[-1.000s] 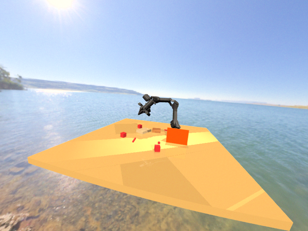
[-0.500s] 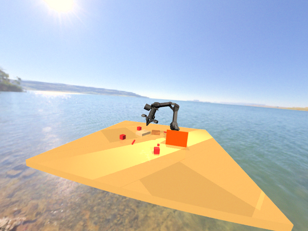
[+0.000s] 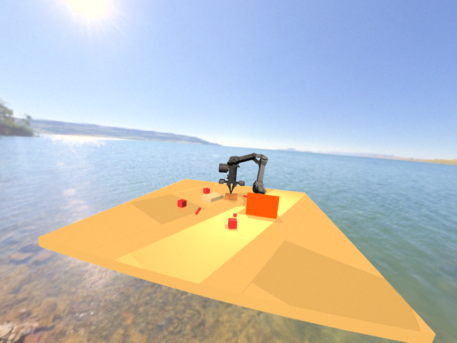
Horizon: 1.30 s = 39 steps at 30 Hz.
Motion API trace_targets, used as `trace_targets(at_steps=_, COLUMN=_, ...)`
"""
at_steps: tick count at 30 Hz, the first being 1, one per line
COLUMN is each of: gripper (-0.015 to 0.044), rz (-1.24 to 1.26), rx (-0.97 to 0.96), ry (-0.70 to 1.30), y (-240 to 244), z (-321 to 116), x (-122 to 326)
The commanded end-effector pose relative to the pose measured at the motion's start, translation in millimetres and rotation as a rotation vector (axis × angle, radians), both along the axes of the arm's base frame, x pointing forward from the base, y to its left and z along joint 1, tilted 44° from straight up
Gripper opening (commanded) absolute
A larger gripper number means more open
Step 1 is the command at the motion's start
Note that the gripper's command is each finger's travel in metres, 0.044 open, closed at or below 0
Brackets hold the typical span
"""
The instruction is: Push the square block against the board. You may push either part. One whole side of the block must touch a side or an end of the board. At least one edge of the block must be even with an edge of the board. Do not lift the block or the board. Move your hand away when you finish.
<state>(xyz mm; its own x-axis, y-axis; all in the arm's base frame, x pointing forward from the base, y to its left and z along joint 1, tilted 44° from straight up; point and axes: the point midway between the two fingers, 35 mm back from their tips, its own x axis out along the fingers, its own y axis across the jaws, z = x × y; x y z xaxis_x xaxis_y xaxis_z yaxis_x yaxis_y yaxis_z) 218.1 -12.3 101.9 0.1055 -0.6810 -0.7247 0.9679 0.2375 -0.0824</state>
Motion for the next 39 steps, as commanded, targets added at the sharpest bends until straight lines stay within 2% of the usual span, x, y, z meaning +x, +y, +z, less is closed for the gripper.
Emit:
trace_targets(at_steps=1, gripper=0.0000, rz=0.006, rx=-0.016, ry=0.023, y=-4, z=1, x=-4)
trace_targets(at_steps=8, gripper=0.0000, rz=0.005, rx=-0.020, ry=0.022, y=-42, z=-38, x=0)
trace_targets(at_steps=39, gripper=0.0000, rz=0.006, rx=-0.016, ry=0.022, y=-60, z=-19, x=9)
